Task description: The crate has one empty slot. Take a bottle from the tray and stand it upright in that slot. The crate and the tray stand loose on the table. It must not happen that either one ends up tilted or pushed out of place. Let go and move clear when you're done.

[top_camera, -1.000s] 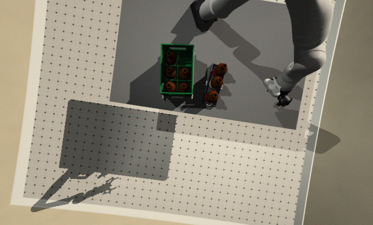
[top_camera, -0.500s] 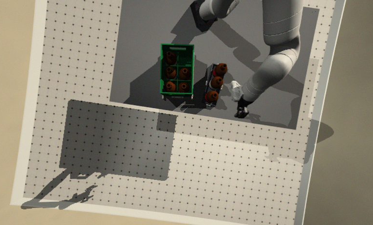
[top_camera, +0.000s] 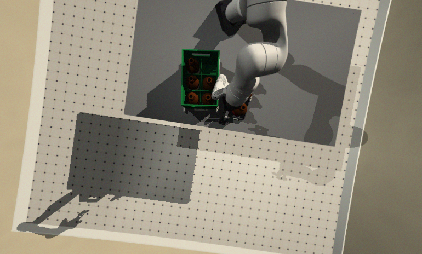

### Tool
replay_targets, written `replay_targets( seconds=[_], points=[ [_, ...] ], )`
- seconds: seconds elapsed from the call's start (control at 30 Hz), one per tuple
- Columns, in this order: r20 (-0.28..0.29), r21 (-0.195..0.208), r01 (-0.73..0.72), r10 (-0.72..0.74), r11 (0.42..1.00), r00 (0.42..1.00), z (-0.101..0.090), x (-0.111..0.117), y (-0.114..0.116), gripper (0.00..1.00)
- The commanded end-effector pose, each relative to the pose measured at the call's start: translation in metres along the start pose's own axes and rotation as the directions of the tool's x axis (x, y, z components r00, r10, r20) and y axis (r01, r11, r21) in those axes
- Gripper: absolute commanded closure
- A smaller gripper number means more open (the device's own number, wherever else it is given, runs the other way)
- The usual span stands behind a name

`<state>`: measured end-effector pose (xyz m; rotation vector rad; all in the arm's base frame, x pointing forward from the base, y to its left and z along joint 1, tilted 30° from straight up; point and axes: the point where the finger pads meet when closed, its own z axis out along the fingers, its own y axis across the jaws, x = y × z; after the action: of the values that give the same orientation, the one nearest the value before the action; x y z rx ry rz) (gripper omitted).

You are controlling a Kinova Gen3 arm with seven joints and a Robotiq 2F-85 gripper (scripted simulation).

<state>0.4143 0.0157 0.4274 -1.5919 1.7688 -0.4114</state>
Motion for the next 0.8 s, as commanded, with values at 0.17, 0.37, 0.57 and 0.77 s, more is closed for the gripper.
replay_targets(
  seconds=[0.17,0.37,0.57,0.77],
  points=[
    [-0.01,-0.018,-0.045,0.045,0.999,0.999,-0.002,0.024,0.003,0.0],
    [-0.01,-0.018,-0.045,0.045,0.999,0.999,-0.002,0.024,0.003,0.0],
    [-0.024,-0.043,-0.086,0.085,0.995,0.996,-0.001,0.047,0.008,0.0],
    [-0.037,-0.067,-0.126,0.123,0.99,0.992,-0.001,0.068,0.015,0.0]
  ],
)
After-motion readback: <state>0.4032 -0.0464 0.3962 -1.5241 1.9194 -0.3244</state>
